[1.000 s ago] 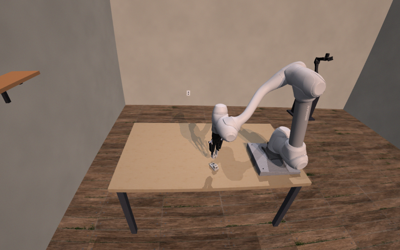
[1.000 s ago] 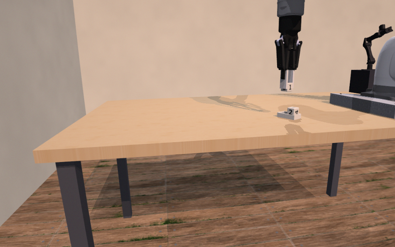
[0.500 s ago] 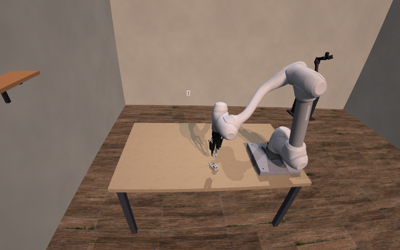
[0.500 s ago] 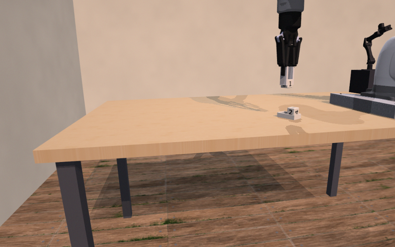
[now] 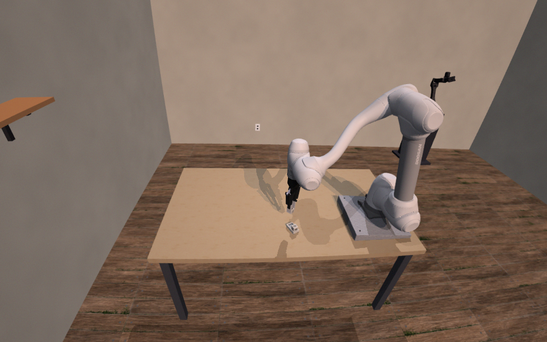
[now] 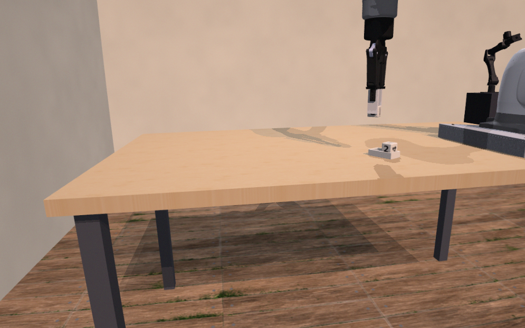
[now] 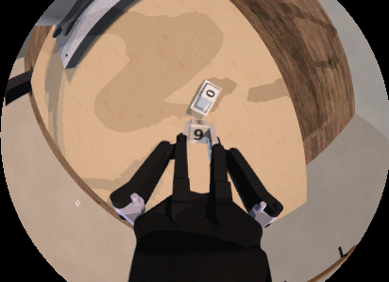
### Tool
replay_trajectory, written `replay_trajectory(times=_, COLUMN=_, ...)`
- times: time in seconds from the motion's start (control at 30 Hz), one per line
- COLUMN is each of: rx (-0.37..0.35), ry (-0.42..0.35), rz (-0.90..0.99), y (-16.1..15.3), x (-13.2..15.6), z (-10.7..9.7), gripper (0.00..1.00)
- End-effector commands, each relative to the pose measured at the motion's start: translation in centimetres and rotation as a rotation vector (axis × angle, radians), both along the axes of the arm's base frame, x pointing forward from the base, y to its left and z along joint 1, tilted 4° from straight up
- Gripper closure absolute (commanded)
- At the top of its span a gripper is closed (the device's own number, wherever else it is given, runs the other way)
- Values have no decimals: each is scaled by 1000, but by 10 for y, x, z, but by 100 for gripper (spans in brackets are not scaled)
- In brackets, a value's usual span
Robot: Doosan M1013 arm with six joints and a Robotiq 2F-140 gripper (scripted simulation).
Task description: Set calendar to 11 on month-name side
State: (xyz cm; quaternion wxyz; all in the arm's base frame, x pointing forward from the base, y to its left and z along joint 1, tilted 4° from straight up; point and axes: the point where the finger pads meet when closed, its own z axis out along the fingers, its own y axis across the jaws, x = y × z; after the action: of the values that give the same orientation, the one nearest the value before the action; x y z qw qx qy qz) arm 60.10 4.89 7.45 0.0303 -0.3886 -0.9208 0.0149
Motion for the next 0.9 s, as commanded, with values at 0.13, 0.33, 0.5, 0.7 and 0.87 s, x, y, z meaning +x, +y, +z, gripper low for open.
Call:
replay_trajectory(times=0.13, rx=32, ry=1, rz=290, y=-15, x=7, z=-2, gripper=76)
replay_trajectory(times=0.33, rx=44, ry=0, rz=464, y=-24, x=11, z=-4, gripper=76)
replay_trajectory(times=0.5, rx=54, ry=0, rz=607, y=-31, x=14, z=-5, gripper=76)
replay_trajectory(times=0.7, rx=66, ry=0, rz=787, y=-41, x=17, z=-6, gripper=76)
replay_trajectory(times=0.87, rx=76, ry=-1, rz=939, y=-49, x=20, z=-7, gripper=76)
